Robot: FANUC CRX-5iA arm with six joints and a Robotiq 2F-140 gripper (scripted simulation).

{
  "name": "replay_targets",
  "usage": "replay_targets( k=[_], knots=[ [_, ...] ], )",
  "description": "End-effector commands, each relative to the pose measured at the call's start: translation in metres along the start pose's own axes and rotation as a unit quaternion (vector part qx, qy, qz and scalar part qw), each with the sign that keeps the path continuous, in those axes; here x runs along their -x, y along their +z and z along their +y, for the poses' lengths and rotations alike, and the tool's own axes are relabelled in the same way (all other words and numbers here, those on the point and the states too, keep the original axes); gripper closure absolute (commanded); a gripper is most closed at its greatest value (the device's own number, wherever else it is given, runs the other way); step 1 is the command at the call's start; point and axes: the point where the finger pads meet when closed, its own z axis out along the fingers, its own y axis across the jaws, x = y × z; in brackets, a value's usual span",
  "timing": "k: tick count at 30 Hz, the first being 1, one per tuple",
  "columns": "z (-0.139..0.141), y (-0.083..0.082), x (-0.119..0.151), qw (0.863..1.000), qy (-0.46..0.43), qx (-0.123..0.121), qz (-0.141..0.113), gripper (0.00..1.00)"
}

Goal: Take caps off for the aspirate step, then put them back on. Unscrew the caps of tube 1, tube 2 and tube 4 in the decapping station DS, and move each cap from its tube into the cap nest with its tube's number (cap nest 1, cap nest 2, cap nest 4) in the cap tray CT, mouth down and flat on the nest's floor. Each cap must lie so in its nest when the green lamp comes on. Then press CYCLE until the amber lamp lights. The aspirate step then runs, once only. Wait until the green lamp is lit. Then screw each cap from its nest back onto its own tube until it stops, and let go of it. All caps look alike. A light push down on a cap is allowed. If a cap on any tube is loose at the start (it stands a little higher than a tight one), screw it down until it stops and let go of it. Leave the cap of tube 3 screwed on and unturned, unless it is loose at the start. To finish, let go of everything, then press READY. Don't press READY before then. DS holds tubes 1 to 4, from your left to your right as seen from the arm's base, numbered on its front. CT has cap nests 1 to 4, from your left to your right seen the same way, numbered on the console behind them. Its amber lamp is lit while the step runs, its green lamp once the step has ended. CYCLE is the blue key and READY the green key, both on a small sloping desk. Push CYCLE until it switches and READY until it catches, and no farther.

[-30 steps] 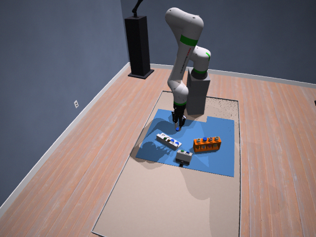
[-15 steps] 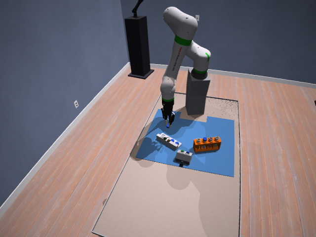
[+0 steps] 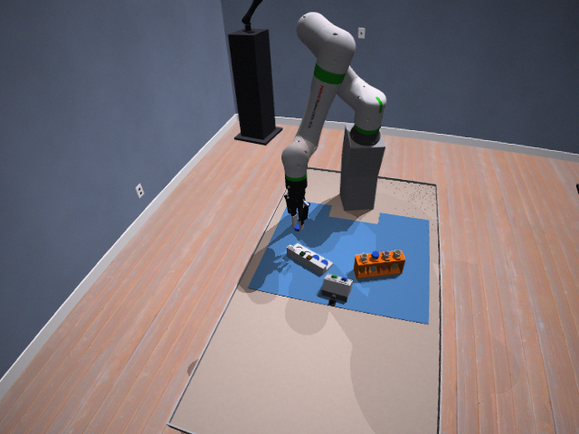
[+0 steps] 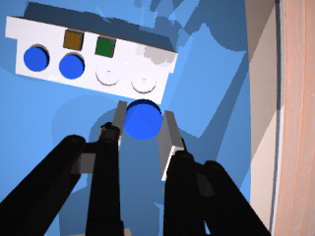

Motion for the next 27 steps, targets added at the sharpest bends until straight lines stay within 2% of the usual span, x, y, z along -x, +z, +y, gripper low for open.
replay_targets(
  k=[1, 14, 16, 27],
  knots=[
    [0.000, 0.005, 0.000, 1.000, 0.000, 0.000, 0.002, 1.00],
    [0.000, 0.070, 0.000, 1.000, 0.000, 0.000, 0.002, 1.00],
    [0.000, 0.070, 0.000, 1.000, 0.000, 0.000, 0.002, 1.00],
    [0.000, 0.125, -0.002, 1.000, 0.000, 0.000, 0.002, 1.00]
  ],
)
